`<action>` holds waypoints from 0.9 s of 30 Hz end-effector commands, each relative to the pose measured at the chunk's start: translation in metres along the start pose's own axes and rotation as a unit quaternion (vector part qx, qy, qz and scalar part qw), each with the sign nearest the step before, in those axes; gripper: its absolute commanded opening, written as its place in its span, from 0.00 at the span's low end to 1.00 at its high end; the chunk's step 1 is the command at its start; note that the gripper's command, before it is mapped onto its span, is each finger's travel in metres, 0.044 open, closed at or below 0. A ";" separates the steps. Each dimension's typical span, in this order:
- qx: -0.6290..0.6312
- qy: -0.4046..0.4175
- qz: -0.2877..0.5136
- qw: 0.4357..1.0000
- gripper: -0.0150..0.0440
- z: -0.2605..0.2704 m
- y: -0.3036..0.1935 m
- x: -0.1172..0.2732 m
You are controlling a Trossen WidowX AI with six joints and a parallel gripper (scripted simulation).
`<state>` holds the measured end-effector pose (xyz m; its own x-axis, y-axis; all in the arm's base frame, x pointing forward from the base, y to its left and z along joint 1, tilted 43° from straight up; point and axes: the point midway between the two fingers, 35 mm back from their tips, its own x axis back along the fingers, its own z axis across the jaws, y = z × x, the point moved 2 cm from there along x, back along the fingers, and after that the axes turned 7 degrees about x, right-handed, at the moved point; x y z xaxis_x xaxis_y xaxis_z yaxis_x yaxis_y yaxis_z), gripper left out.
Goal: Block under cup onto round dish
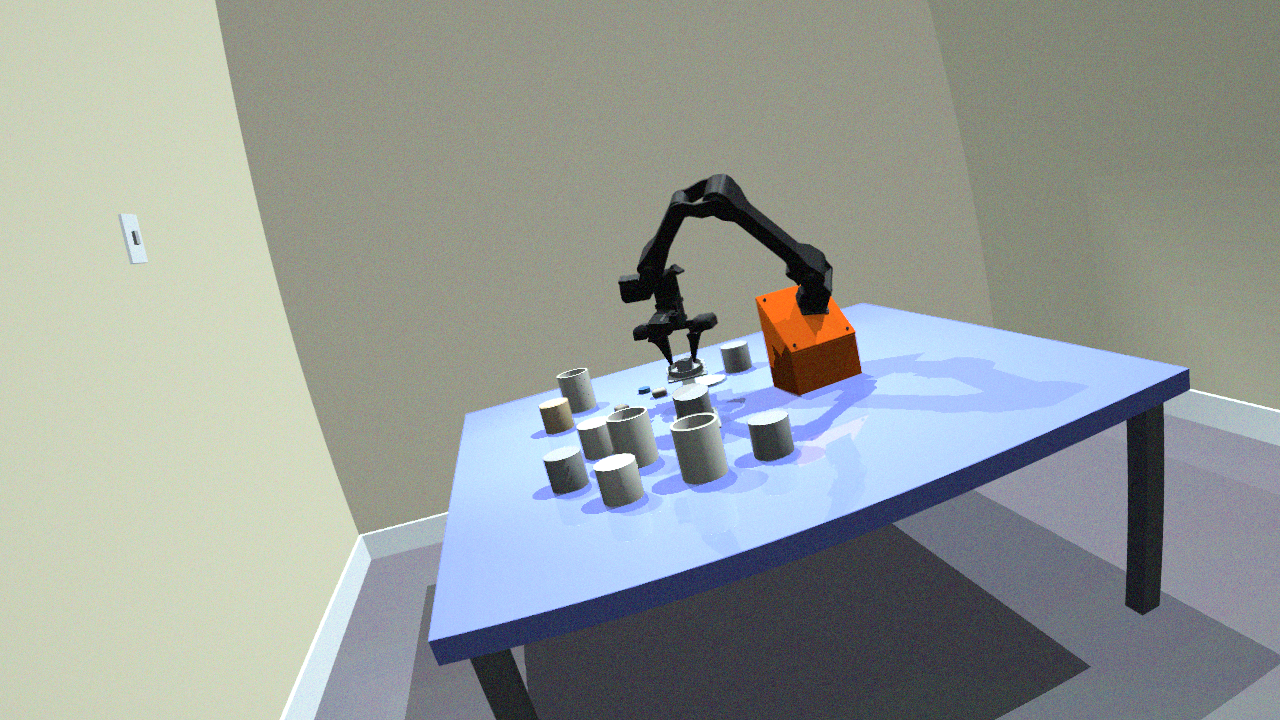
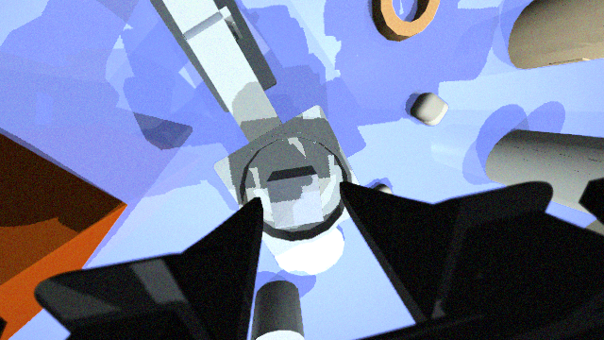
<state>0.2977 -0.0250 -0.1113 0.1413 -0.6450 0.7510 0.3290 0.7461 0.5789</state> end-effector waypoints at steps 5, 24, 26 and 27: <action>-0.004 0.005 -0.003 1.000 0.61 0.003 0.001 -0.010; -0.004 0.004 -0.001 1.000 0.25 -0.002 0.000 0.033; -0.004 0.004 -0.001 1.000 0.25 -0.002 0.000 0.049; -0.005 0.004 0.000 1.000 0.25 -0.001 -0.001 0.058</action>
<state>0.3011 -0.0463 -0.0859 0.1599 -0.6543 0.7392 0.3470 0.7383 0.5784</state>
